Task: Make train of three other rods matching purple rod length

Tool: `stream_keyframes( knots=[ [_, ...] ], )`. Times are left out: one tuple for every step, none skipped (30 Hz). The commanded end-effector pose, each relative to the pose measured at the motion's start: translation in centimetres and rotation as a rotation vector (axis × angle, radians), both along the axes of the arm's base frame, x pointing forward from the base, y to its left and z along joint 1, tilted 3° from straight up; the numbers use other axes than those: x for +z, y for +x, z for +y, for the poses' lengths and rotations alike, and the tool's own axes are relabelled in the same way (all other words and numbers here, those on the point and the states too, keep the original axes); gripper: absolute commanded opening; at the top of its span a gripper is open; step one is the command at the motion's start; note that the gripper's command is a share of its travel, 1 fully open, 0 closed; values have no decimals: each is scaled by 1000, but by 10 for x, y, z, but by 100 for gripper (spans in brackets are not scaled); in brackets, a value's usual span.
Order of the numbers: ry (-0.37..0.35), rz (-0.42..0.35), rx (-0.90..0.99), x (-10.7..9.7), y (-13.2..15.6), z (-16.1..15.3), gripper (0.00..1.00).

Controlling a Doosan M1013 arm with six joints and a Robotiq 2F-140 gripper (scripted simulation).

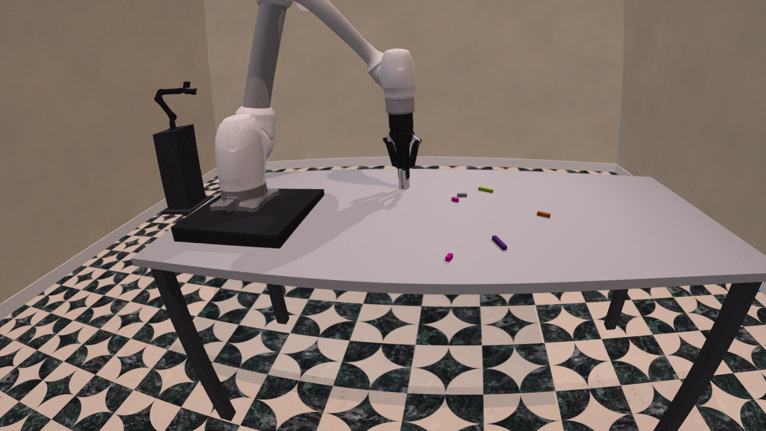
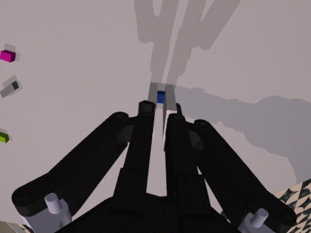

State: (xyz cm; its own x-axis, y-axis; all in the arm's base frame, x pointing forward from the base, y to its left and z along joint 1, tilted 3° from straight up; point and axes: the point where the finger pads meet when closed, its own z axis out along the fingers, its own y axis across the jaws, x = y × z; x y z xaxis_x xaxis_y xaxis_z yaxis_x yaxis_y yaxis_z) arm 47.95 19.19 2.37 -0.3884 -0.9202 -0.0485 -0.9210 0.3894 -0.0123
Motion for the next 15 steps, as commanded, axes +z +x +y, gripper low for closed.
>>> stream_keyframes(
  knots=[
    [0,0,0,0,0,0,12],
    [0,0,0,0,0,0,12],
    [0,0,0,0,0,0,12],
    [0,0,0,0,0,0,12],
    [0,0,0,0,0,0,12],
    [0,0,0,0,0,0,12],
    [0,0,0,0,0,0,12],
    [0,0,0,0,0,0,12],
    [0,0,0,0,0,0,12],
    [0,0,0,0,0,0,15],
    [0,0,0,0,0,0,15],
    [0,0,0,0,0,0,15],
    [0,0,0,0,0,0,15],
    [0,0,0,0,0,0,15],
    [0,0,0,0,0,0,17]
  ],
)
